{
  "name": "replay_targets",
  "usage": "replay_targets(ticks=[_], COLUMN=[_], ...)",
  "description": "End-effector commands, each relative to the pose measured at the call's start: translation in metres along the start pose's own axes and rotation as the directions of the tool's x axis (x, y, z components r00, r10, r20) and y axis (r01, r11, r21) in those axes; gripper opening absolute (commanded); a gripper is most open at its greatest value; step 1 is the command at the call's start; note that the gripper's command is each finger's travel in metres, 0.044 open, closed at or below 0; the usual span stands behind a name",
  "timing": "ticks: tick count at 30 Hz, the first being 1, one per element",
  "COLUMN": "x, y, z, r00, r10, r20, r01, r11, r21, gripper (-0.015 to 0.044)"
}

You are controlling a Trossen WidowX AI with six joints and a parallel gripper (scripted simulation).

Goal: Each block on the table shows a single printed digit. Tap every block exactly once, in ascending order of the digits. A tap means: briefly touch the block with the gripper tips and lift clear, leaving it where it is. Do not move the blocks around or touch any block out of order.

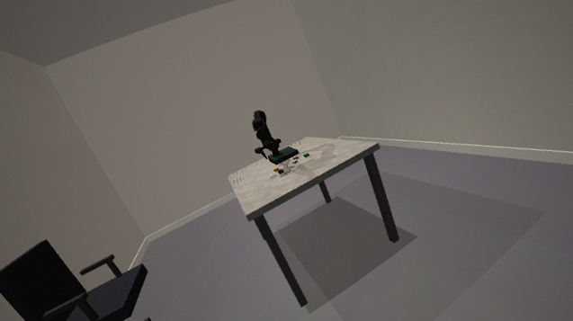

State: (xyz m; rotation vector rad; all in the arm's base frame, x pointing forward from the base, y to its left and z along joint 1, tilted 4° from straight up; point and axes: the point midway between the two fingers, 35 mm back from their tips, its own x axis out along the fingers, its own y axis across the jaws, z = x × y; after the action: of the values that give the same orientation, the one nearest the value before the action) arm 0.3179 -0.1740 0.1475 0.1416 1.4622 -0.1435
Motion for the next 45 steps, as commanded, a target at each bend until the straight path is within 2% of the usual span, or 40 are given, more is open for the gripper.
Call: replay_targets(ticks=[1, 6, 14, 21, 26, 28, 33, 40, 45], x=[-0.001, -0.001, -0.001, -0.003, -0.005, 0.006, 0.074, 0.077, 0.077], y=[0.000, 0.019, 0.124, 0.225, 0.250, 0.251, 0.253, 0.253, 0.253], z=[0.000, 0.002, -0.006, -0.046, -0.063, -0.062, -0.063, -0.064, -0.064], r00=[1.000, 1.000, 1.000, 1.000, 0.999, 0.999, 0.999, 0.999, 0.999], r10=[0.004, 0.001, 0.004, 0.026, 0.032, 0.033, 0.032, 0.032, 0.032], r20=[0.002, 0.002, 0.003, -0.002, -0.004, -0.004, -0.004, -0.004, -0.004], r01=[-0.004, -0.001, -0.004, -0.026, -0.032, -0.033, -0.032, -0.032, -0.032], r11=[1.000, 1.000, 1.000, 1.000, 0.999, 0.999, 0.999, 0.999, 0.999], r21=[-0.005, 0.006, 0.021, 0.003, -0.002, -0.002, -0.002, -0.002, -0.002], gripper=[0.0400, 0.0400, 0.0400, 0.0400, 0.0400, 0.0348, 0.0216, 0.0032, 0.0020])
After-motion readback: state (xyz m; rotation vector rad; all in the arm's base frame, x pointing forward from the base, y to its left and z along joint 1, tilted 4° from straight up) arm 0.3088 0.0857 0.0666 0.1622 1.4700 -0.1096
